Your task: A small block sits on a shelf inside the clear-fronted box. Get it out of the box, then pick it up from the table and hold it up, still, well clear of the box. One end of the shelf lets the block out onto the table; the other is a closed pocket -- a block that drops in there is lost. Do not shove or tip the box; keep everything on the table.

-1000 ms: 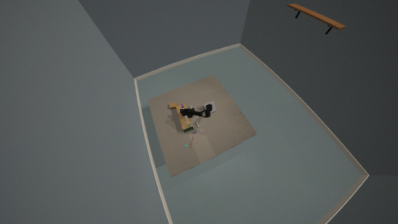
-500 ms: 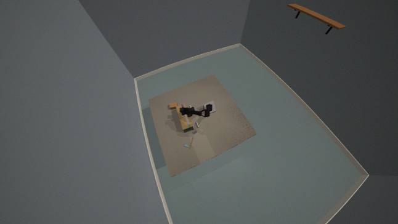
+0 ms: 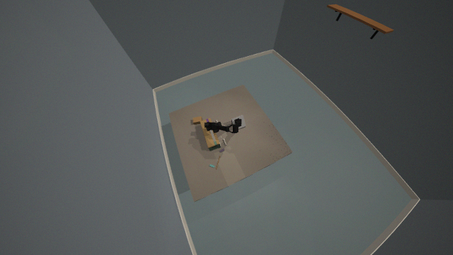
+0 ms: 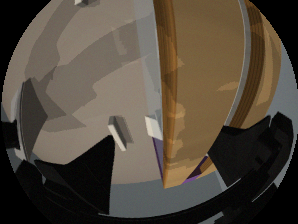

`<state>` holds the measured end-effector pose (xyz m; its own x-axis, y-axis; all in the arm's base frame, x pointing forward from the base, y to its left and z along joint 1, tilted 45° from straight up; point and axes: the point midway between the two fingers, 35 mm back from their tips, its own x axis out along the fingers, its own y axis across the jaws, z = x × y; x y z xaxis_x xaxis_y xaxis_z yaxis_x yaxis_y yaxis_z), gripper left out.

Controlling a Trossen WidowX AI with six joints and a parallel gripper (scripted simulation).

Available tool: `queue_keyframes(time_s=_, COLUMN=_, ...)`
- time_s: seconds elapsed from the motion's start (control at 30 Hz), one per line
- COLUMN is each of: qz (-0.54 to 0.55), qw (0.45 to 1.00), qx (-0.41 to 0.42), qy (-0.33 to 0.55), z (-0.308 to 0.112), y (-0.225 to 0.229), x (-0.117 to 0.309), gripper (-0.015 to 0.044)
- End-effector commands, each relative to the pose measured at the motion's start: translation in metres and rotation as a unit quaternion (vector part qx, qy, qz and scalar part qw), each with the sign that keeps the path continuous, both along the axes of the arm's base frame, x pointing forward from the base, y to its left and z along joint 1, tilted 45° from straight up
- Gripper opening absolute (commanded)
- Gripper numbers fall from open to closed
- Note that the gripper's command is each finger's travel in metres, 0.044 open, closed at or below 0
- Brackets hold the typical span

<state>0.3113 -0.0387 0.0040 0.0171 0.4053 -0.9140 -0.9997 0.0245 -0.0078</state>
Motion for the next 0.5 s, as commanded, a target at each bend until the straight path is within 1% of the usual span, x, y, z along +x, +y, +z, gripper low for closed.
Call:
queue_keyframes(time_s=0.0, qz=0.007, qw=1.000, qx=0.005, qy=-0.005, z=0.001, y=0.007, x=0.003, gripper=0.0400)
queue_keyframes(time_s=0.47, qz=0.007, qw=1.000, qx=0.004, qy=-0.005, z=-0.012, y=-0.006, x=0.003, gripper=0.0400)
